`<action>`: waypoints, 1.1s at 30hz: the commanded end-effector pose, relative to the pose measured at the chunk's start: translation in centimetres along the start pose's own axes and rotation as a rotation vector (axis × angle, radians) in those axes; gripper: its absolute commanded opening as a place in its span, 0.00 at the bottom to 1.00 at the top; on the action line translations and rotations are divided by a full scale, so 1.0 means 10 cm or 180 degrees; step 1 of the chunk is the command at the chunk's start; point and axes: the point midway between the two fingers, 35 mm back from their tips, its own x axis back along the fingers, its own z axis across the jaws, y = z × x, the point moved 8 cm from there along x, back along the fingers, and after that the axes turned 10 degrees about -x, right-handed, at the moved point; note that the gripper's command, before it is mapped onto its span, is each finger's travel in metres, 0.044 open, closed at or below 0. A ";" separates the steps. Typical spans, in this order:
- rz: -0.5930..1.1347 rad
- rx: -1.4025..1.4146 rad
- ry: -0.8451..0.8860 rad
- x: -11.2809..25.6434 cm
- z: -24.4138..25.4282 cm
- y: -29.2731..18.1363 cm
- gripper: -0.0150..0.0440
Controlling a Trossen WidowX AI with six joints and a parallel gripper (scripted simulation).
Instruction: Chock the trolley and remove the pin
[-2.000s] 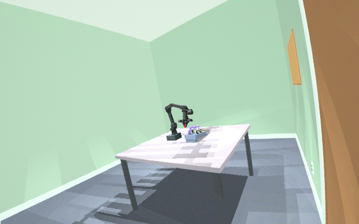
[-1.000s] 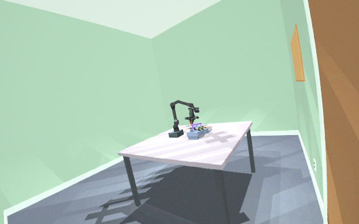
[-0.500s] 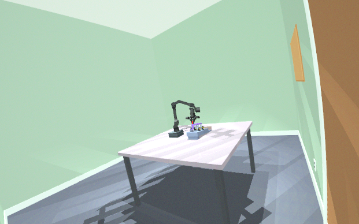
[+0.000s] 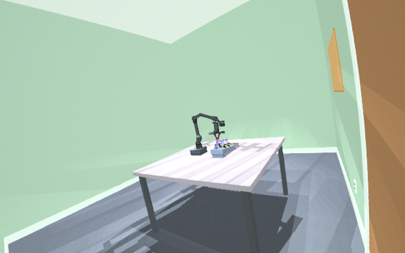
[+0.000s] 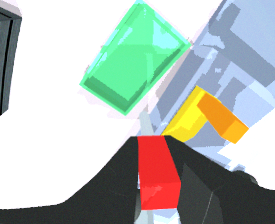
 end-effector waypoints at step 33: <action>-0.0472 0.2860 -0.0421 -0.01 0.06 -0.21 0.25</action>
